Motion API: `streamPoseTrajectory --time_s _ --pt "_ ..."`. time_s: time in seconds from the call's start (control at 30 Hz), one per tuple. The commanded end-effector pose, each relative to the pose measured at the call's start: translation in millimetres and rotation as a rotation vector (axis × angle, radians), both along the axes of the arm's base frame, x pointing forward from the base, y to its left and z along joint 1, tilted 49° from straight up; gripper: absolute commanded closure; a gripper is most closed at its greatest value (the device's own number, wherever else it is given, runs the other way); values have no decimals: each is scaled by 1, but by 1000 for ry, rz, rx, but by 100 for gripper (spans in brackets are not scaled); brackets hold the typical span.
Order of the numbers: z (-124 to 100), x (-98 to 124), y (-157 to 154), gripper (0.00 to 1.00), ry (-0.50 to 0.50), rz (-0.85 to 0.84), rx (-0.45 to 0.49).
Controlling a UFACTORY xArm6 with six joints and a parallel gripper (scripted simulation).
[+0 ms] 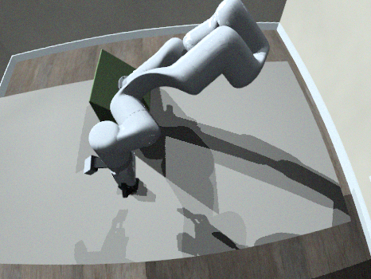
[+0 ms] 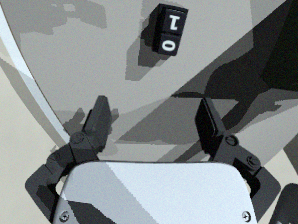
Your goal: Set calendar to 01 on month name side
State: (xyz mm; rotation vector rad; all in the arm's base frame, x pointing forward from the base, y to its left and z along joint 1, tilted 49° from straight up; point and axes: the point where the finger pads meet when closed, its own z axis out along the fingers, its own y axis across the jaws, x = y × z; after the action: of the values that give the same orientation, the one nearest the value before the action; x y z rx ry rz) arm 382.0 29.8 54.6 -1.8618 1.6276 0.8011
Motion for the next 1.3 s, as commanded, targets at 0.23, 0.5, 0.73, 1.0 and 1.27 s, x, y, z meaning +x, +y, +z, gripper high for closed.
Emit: streamPoseTrajectory --time_s 0.23,0.5,0.73,1.0,1.27 --pt "-37 -23 -23 0 96 -108 14" --pt "-37 -23 -23 0 96 -108 14" --pt "-38 -24 -24 0 115 -125 12" --pt "-42 -28 -26 0 222 -223 0" --pt "-48 -37 -31 0 432 -416 -25"
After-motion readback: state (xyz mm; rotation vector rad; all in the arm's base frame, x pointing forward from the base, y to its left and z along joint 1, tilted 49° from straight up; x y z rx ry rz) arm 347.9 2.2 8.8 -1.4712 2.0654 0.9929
